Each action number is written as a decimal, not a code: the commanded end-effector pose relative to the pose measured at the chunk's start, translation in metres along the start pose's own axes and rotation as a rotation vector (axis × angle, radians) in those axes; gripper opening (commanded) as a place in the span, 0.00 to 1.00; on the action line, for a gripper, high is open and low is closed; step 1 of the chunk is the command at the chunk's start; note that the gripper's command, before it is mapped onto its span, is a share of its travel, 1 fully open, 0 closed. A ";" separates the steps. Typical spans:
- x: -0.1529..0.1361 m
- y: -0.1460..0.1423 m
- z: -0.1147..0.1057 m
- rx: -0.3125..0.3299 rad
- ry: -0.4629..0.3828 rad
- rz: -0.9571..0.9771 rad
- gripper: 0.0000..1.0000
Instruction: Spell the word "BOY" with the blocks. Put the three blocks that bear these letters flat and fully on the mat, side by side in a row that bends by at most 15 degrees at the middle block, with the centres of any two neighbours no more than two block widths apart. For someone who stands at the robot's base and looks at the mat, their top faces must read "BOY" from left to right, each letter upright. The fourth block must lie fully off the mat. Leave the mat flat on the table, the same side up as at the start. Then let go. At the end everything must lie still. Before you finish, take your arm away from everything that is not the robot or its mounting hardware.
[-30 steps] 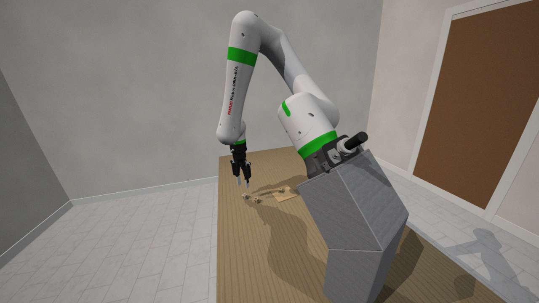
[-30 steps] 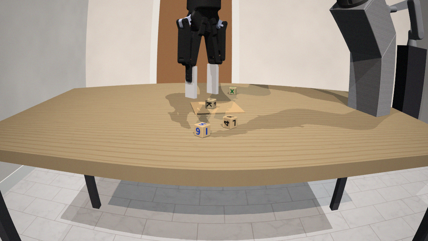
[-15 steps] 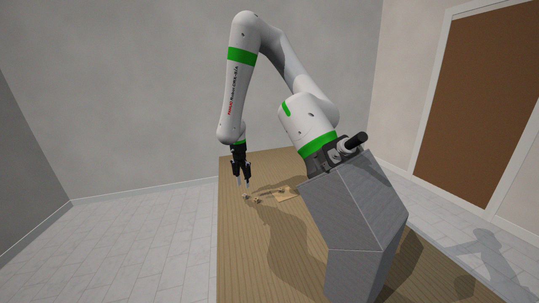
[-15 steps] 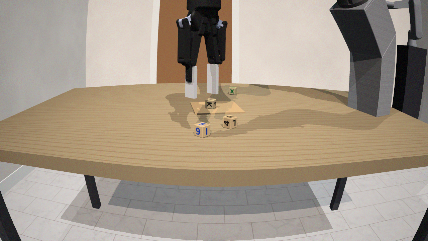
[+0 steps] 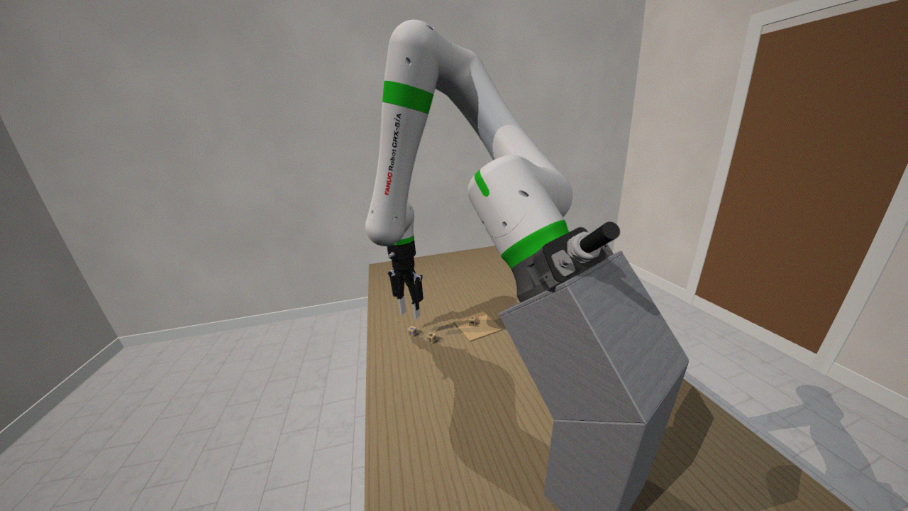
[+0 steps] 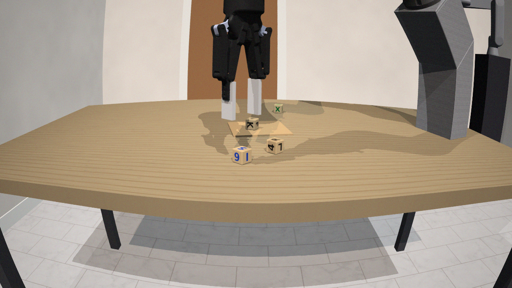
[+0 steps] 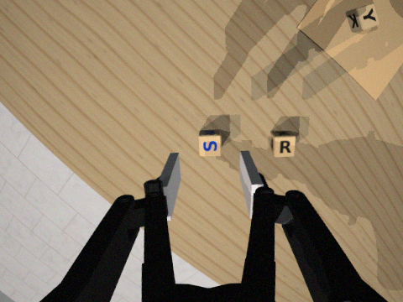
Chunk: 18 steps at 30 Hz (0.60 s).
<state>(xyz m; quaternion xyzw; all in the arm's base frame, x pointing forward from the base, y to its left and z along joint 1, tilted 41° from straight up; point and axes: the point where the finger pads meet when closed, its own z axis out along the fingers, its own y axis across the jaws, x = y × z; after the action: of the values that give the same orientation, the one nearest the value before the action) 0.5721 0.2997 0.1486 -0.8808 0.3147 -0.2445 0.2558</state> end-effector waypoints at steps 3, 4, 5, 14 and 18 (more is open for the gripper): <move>0.000 0.000 0.005 0.000 0.001 0.000 0.37; 0.000 0.000 0.007 0.000 0.001 0.000 0.37; 0.000 0.000 0.009 0.000 0.001 0.000 0.37; 0.000 0.000 0.025 0.000 0.001 0.000 0.37; 0.000 0.000 0.028 0.000 0.001 0.000 0.37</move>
<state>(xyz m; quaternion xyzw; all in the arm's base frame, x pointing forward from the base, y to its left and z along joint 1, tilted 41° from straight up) 0.5867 0.3074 0.1293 -0.8810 0.3147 -0.2440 0.2556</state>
